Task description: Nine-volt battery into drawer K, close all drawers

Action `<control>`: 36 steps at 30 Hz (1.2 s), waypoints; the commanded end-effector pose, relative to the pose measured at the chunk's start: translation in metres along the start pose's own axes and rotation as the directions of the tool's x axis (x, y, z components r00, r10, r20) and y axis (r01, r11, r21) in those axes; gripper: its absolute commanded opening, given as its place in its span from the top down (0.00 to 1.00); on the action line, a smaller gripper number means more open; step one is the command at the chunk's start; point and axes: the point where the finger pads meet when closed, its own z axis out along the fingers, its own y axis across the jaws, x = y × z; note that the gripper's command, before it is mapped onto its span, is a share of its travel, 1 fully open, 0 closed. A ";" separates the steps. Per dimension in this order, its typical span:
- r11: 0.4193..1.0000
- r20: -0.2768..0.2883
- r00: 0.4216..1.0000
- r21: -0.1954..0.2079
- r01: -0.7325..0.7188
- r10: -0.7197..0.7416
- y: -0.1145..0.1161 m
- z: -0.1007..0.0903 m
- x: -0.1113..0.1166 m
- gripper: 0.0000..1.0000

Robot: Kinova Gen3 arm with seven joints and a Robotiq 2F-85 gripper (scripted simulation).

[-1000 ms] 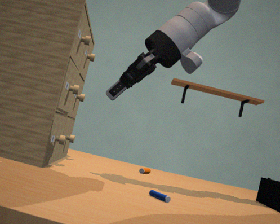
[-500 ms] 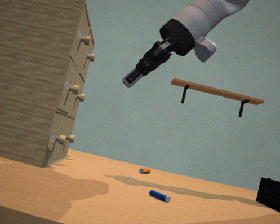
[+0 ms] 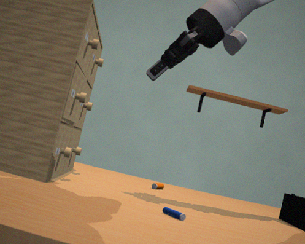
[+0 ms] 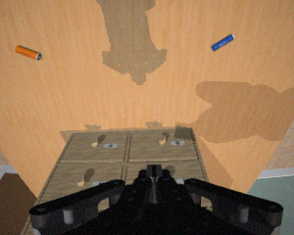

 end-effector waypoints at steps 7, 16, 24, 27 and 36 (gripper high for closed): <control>1.000 0.004 1.000 -0.014 0.026 -0.026 0.016 -0.011 -0.003 1.00; 1.000 0.004 1.000 -0.014 0.026 -0.026 0.016 -0.013 -0.003 1.00; 1.000 0.002 1.000 -0.014 0.026 -0.026 0.016 -0.014 -0.003 1.00; 1.000 -0.004 1.000 -0.014 0.027 -0.027 0.016 -0.015 -0.003 1.00; 1.000 -0.031 0.999 -0.014 0.027 -0.027 0.016 -0.020 -0.002 1.00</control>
